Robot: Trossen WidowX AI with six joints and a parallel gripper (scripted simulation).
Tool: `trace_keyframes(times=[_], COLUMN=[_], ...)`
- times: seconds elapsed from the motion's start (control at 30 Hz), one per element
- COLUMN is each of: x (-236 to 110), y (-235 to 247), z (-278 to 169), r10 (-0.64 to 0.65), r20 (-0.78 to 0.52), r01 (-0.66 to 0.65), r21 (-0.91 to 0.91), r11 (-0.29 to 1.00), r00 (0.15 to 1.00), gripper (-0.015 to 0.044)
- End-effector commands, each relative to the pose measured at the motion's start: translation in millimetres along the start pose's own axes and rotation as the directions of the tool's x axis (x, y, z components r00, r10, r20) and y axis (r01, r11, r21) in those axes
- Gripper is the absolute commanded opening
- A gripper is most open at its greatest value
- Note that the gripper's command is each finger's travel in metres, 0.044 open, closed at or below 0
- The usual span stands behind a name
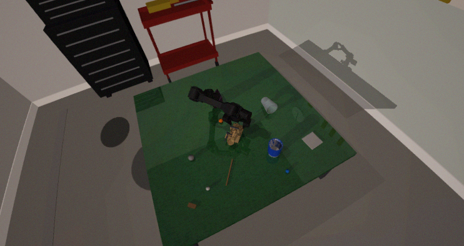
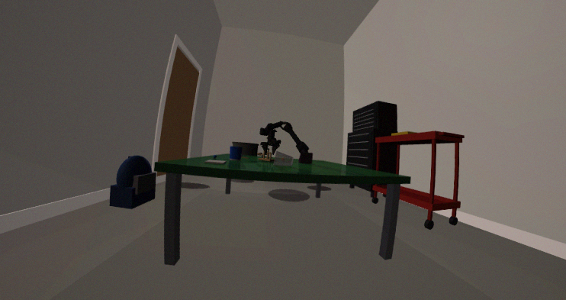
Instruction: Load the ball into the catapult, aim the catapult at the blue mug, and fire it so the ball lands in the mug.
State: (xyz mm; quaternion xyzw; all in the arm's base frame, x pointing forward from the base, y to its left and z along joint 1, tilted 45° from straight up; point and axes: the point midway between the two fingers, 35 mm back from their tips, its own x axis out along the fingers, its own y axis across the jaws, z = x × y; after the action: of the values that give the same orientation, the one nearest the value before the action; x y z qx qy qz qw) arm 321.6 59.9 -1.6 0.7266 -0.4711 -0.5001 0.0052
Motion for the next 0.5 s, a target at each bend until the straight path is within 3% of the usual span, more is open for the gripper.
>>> trace_keyframes(times=[0.0,0.43,0.47], x=[9,24,21], y=[2,3,2], z=[1,1,0], r10=[0.01,0.011,0.004], r20=[-0.002,-0.003,-0.001], r01=[-0.01,-0.011,-0.004], r21=[-0.01,-0.01,0.0], r11=[1.0,1.0,1.0], r00=[1.0,1.0,1.0], gripper=[0.044,0.044,0.0414])
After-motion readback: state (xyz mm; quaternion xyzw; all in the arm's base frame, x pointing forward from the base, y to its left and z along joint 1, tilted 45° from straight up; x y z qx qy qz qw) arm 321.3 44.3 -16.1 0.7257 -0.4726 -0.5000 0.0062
